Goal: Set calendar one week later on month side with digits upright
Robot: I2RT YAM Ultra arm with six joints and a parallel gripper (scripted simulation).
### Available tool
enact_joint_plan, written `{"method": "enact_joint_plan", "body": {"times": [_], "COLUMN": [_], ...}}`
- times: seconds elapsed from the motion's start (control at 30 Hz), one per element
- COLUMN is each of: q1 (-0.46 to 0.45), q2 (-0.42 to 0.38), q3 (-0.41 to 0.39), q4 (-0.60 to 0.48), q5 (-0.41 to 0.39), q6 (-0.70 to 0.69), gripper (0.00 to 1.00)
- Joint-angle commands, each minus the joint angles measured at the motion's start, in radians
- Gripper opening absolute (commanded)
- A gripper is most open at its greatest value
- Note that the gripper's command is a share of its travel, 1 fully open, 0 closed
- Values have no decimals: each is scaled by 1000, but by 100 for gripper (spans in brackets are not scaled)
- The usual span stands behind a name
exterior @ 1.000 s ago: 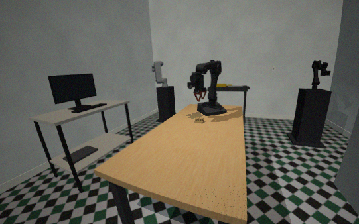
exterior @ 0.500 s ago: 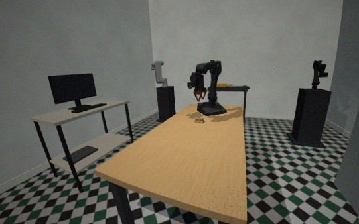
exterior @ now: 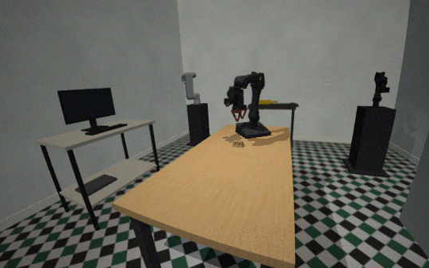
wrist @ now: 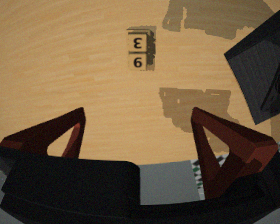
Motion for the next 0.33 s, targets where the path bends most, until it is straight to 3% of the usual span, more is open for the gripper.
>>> {"method": "enact_joint_plan", "body": {"times": [0.0,0.3], "q1": [-3,-3], "q2": [-5,-5], "q3": [6,6], "q4": [0,0], "q5": [1,1], "q6": [-1,-1], "gripper": [100,100]}}
